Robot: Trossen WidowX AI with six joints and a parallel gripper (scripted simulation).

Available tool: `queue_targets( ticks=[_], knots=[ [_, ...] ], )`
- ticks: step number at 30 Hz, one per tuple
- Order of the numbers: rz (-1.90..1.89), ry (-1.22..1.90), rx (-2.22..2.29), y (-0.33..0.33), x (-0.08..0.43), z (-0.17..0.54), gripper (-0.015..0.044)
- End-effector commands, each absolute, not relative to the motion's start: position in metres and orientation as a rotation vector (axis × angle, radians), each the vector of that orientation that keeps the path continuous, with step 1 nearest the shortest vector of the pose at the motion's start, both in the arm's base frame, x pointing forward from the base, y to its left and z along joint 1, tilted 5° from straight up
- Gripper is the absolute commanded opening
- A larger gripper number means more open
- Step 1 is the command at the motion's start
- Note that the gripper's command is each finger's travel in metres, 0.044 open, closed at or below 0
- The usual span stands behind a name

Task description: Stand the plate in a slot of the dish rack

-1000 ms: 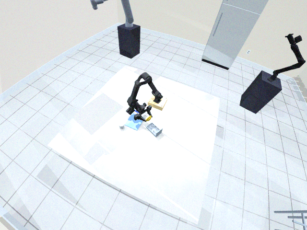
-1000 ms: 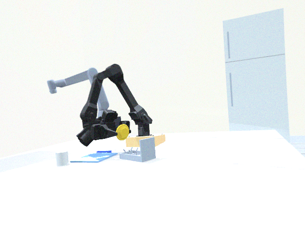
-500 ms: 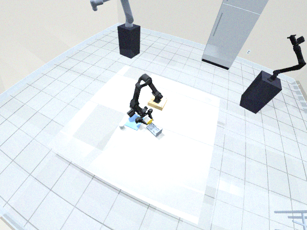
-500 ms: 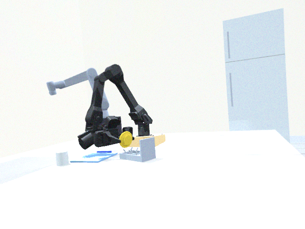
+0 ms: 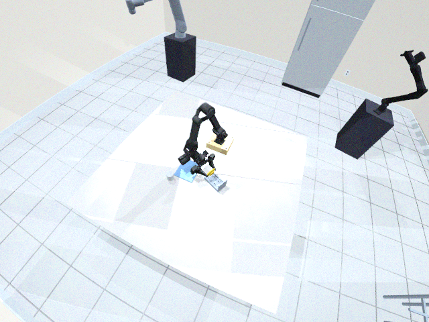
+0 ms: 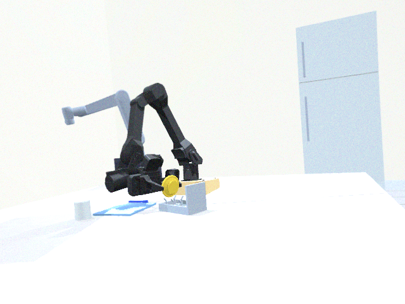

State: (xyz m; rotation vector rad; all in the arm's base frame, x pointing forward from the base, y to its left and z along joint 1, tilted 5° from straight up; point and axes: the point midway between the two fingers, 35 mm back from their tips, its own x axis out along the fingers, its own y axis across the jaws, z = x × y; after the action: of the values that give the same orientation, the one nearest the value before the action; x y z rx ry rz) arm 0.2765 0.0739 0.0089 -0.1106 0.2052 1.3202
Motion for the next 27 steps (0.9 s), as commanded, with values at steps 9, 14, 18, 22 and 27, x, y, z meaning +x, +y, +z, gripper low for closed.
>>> queue_targets(
  ticks=[9, 14, 18, 22, 27],
  knots=[
    [1.320, 0.204, -0.109, 0.086, 0.278, 0.009, 0.0000],
    [1.320, 0.207, -0.113, 0.086, 0.277, -0.012, 0.0000],
    [1.321, 0.206, -0.114, 0.085, 0.278, -0.006, 0.0000],
    [1.321, 0.206, -0.114, 0.085, 0.278, -0.006, 0.0000],
    [1.321, 0.206, -0.114, 0.085, 0.278, -0.006, 0.0000]
  ],
)
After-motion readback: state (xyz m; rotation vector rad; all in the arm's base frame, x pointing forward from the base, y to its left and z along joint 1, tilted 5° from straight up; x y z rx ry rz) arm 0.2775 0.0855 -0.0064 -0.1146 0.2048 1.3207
